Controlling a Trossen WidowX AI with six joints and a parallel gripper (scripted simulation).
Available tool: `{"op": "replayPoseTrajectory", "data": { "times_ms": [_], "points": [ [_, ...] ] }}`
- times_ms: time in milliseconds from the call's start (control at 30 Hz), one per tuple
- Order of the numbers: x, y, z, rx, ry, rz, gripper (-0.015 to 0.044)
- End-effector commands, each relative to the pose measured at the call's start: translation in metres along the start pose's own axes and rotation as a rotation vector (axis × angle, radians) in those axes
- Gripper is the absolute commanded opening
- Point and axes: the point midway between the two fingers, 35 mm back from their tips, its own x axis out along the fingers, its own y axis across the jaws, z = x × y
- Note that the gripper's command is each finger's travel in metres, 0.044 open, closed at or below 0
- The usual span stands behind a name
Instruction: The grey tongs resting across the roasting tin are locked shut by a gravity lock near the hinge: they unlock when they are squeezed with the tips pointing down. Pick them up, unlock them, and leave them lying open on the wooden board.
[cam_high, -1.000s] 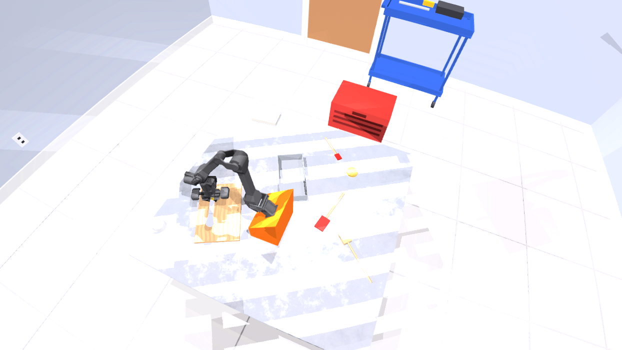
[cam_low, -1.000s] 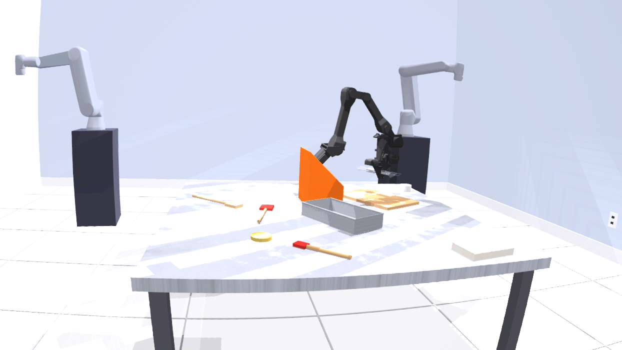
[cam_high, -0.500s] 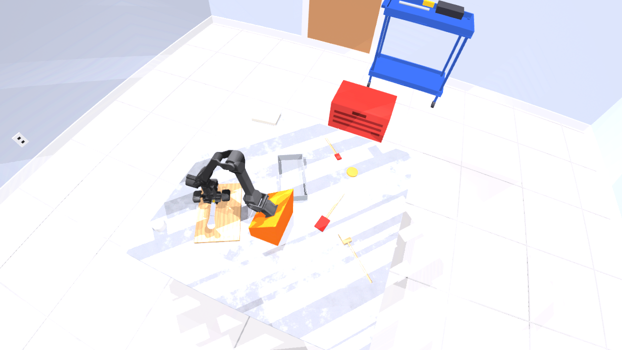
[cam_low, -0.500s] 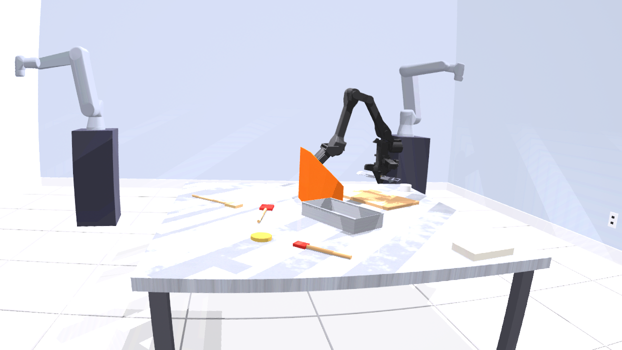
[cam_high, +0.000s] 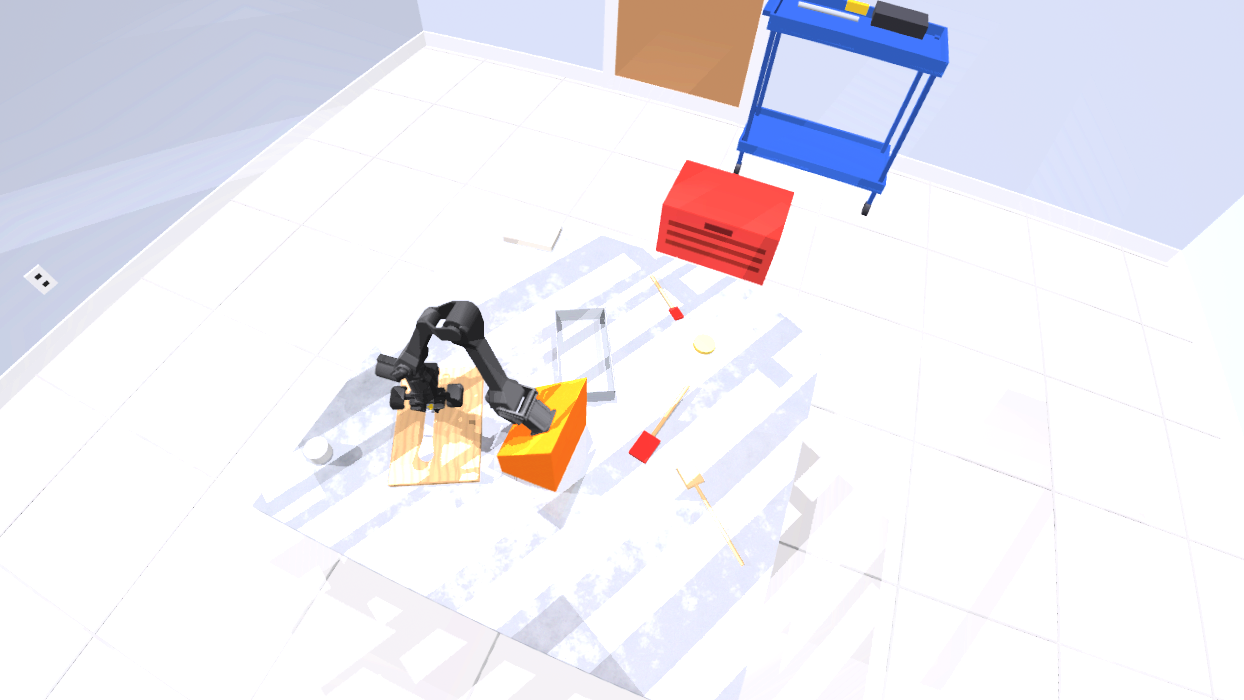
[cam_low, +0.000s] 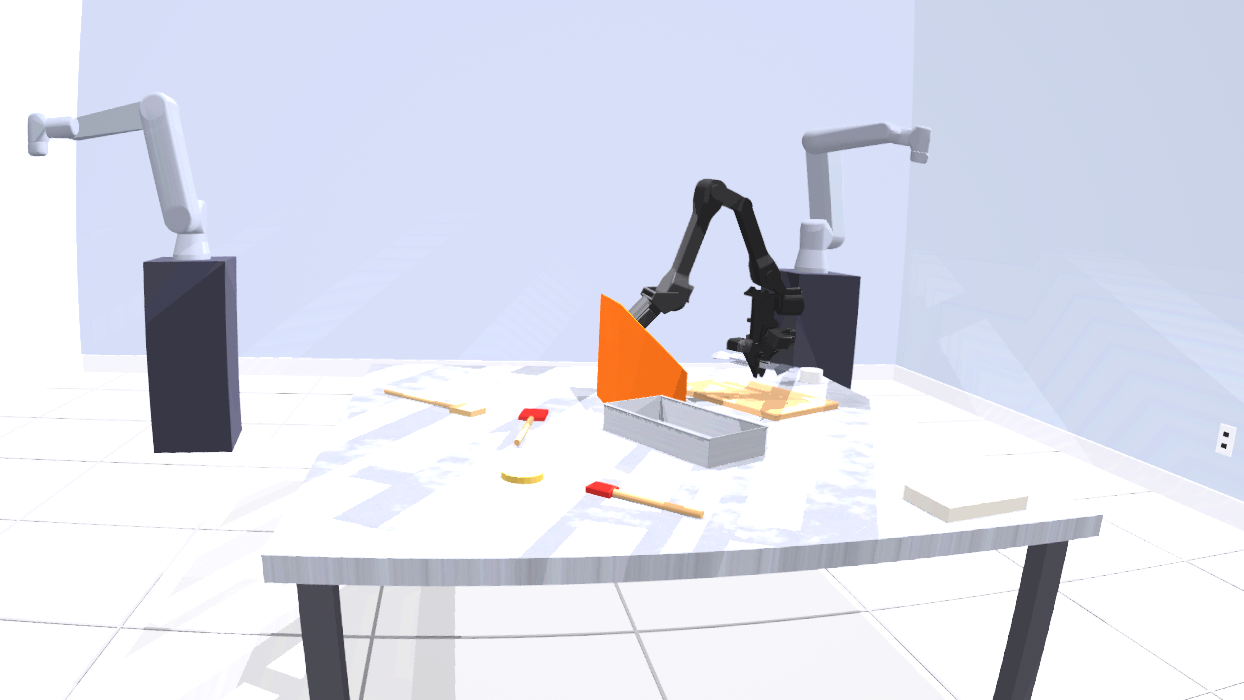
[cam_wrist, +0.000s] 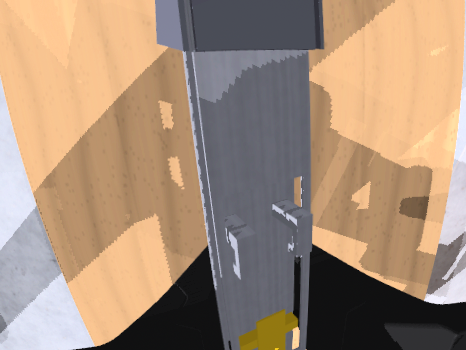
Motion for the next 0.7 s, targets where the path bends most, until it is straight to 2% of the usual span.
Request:
{"op": "replayPoseTrajectory", "data": {
  "times_ms": [0,300,667],
  "points": [
    [0.009,-0.0029,-0.0016,-0.006,0.007,-0.006,-0.015],
    [0.0128,-0.0039,-0.0018,-0.006,0.007,-0.006,-0.015],
    [0.0107,-0.0033,-0.0009,0.0,0.001,-0.004,0.0139]
  ]
}}
